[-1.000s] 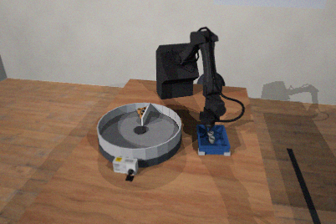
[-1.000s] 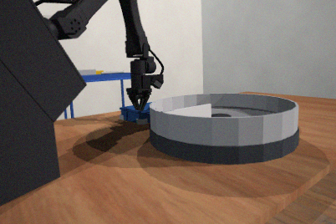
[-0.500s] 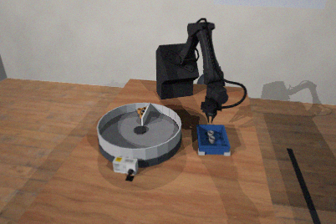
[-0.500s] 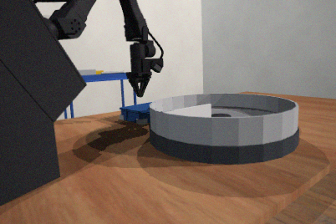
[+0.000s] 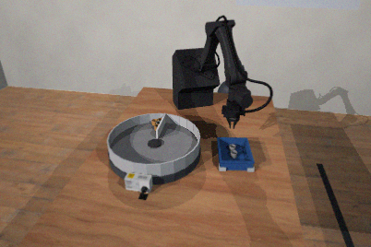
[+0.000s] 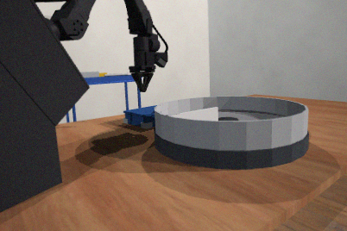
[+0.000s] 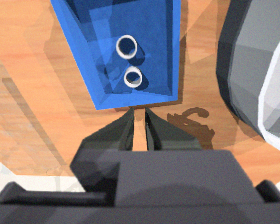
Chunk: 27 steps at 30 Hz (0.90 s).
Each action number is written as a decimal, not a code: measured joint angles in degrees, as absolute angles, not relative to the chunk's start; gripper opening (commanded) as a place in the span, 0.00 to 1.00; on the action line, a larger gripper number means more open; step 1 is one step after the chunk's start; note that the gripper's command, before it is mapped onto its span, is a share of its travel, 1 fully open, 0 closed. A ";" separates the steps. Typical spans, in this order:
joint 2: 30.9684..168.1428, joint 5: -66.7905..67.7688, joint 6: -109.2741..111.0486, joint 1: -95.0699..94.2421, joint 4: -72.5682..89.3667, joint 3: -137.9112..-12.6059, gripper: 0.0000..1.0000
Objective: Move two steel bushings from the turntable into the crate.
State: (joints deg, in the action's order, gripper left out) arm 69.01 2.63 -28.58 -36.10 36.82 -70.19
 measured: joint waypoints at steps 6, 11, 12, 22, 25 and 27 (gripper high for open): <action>69.04 2.68 -28.60 -36.12 37.52 -70.19 0.14; 69.04 2.70 -28.60 -36.12 37.63 -70.19 0.14; 69.04 2.70 -28.60 -36.12 37.63 -70.19 0.14; 69.04 2.70 -28.60 -36.12 37.63 -70.19 0.14; 69.04 2.70 -28.60 -36.12 37.63 -70.19 0.14; 69.04 2.70 -28.60 -36.12 37.63 -70.19 0.14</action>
State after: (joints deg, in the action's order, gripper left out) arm 69.04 2.70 -28.60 -36.12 37.63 -70.19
